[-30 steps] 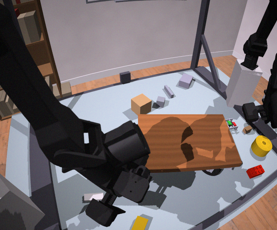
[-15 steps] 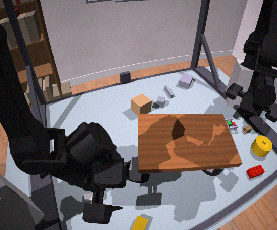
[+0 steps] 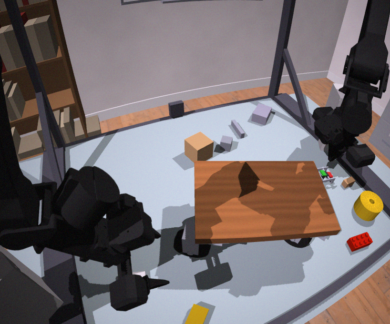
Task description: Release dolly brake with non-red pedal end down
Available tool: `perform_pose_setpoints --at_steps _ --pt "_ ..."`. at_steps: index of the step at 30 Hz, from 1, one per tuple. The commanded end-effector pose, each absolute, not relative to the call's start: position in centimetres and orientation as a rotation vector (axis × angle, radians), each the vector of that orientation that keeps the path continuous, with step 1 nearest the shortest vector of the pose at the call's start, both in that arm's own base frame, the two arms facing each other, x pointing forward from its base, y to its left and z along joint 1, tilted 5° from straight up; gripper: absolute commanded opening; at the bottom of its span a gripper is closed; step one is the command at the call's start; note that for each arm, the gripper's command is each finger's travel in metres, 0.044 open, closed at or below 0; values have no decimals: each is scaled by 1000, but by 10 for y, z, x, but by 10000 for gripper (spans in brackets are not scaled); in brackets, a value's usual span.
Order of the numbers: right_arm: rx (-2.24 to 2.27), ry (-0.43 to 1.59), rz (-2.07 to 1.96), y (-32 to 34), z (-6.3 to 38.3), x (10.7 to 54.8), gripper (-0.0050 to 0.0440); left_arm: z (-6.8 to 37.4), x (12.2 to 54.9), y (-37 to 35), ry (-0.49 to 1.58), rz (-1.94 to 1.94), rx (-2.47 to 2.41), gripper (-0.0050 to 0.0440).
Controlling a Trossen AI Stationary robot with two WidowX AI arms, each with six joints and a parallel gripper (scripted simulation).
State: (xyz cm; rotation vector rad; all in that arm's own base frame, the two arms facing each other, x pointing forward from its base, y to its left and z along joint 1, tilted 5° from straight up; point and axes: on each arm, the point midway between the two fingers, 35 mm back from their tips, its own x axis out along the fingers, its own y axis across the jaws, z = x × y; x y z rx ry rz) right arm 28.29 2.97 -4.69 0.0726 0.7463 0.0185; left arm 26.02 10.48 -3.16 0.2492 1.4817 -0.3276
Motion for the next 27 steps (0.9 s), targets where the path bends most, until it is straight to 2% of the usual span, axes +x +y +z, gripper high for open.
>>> perform_pose_setpoints --at_steps 1,27 --pt "62 720 26 30 -43 285 440 -26 265 106 1451 -335 278 -50" --pt "62 720 26 30 -43 285 440 -40 264 104 1457 -340 275 -50"
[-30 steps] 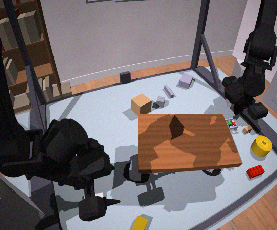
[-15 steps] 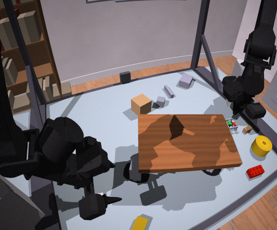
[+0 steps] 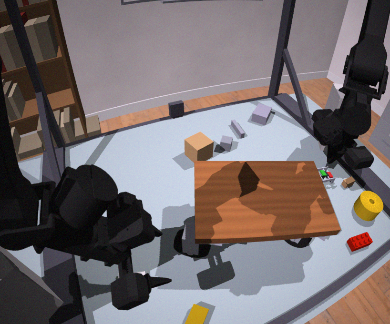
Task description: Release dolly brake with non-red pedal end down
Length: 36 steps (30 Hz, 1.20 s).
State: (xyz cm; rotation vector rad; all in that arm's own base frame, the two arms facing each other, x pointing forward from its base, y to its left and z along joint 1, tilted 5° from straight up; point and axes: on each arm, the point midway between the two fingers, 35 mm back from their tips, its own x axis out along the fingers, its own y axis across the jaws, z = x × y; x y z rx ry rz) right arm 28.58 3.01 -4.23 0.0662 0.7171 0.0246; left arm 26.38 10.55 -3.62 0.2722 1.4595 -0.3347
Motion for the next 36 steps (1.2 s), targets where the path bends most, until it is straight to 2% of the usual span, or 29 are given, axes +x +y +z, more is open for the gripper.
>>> perform_pose_setpoints --at_steps 1,36 --pt "62 720 26 30 -43 285 440 -42 264 104 1458 -340 275 -50" --pt "62 720 26 30 -43 285 440 -71 266 101 1465 -342 269 -50"
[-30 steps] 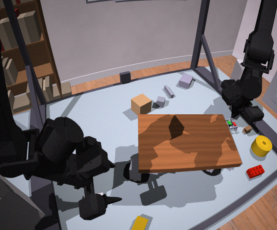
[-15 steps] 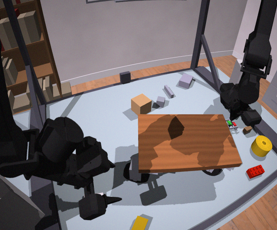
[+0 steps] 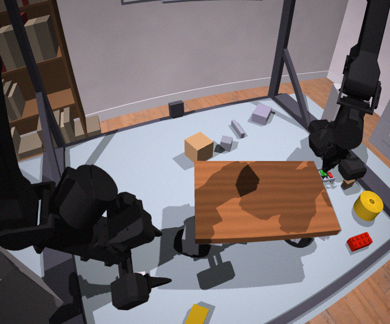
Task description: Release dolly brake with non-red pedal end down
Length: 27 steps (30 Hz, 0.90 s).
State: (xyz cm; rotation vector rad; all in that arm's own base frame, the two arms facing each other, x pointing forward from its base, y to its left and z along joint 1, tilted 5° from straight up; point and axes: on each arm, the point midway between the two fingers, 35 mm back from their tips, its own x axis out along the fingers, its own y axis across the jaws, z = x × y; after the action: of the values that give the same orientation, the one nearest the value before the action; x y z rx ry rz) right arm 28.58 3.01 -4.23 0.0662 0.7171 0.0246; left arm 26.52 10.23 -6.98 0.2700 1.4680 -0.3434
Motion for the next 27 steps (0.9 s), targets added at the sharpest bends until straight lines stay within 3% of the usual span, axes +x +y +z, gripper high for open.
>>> perform_pose_setpoints --at_steps 1,17,24,25,27 --pt "62 720 26 30 -43 285 440 -72 266 101 1465 -342 269 -50" --pt "62 720 26 30 -43 285 440 -80 267 100 1465 -343 269 -50" --pt "62 720 26 30 -43 285 440 -5 270 109 1434 -328 287 -50" --pt "62 720 26 30 -43 285 440 -43 264 103 1469 -344 268 -50" --pt "62 720 26 30 -43 285 440 -43 264 103 1469 -344 268 -50"
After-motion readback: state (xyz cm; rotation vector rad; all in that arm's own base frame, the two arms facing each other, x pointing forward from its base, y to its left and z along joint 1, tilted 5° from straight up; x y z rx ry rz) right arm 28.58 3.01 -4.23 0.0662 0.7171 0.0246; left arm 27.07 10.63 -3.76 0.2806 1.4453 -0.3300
